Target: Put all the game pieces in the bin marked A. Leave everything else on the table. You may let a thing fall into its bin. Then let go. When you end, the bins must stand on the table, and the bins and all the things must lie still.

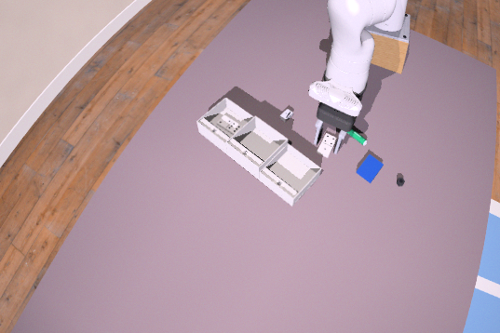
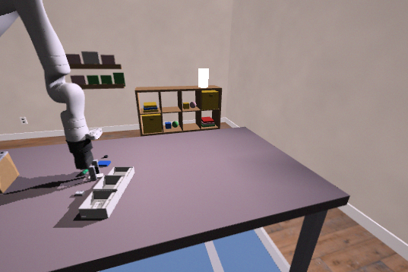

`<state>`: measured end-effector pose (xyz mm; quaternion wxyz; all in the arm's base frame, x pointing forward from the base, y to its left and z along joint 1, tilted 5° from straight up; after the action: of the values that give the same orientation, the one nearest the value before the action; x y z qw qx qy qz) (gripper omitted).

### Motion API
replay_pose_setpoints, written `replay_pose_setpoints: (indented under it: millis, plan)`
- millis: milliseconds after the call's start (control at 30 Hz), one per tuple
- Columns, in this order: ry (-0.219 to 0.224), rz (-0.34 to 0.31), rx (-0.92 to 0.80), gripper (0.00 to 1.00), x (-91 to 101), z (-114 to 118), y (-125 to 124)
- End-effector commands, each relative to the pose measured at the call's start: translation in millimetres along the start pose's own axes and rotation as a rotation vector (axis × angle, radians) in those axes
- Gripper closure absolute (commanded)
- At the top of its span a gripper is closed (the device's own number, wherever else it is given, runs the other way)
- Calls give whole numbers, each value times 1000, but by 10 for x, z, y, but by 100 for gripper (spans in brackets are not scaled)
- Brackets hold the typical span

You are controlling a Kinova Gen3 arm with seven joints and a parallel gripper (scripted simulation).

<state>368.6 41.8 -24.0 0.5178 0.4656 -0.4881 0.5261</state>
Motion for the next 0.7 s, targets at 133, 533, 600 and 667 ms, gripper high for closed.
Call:
replay_pose_setpoints:
  millis: [133, 533, 600, 667]
  plan:
    - [0, 0, 5, 21, -3, -16, 1]
    - [0, 0, 5, 51, -3, -12, -5]
    - [0, 0, 5, 51, -3, -12, -5]
    - [0, 0, 5, 51, -3, -12, -5]
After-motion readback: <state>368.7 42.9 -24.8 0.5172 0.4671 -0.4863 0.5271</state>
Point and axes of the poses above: the point where the finger pads meet when closed, its own x axis back along the fingers, its own z axis across the jaws, y = z × x, the point moved 6 cm from there along x, back along the fingers, and after that the axes turned 10 degrees about -x, right-handed, at the moved point
